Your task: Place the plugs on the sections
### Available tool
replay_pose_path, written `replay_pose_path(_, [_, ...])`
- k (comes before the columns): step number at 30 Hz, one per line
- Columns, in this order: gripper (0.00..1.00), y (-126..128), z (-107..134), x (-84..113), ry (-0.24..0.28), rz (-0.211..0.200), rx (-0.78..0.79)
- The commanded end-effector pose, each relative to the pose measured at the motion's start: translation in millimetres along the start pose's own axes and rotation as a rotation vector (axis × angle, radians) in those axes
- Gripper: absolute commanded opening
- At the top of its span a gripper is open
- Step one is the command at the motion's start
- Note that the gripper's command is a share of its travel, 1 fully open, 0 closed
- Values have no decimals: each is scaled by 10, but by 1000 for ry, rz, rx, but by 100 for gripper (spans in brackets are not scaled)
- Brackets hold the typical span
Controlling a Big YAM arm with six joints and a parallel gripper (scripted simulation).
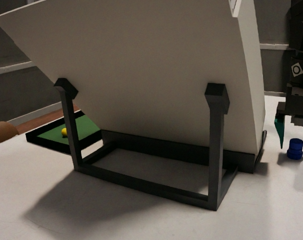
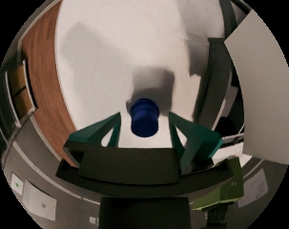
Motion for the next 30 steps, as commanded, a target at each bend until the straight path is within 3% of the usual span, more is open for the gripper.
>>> replay_pose_path(1, [63, 82, -50, 11, -14, -8, 5])
replay_pose_path(24, [63, 82, -50, 11, -14, -8, 5])
replay_pose_path(25, [0, 82, -50, 11, -14, -8, 5])
replay_pose_path(30, [0, 82, -50, 11, -14, -8, 6])
Point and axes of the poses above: the point where the finger pads meet when closed, its own x axis back along the fingers, its own y axis across the jaws, z = x × y, the point moved 6 cm from there along x, back along the fingers, and after that the axes turned 13 degrees about x, right-handed, at the moved point
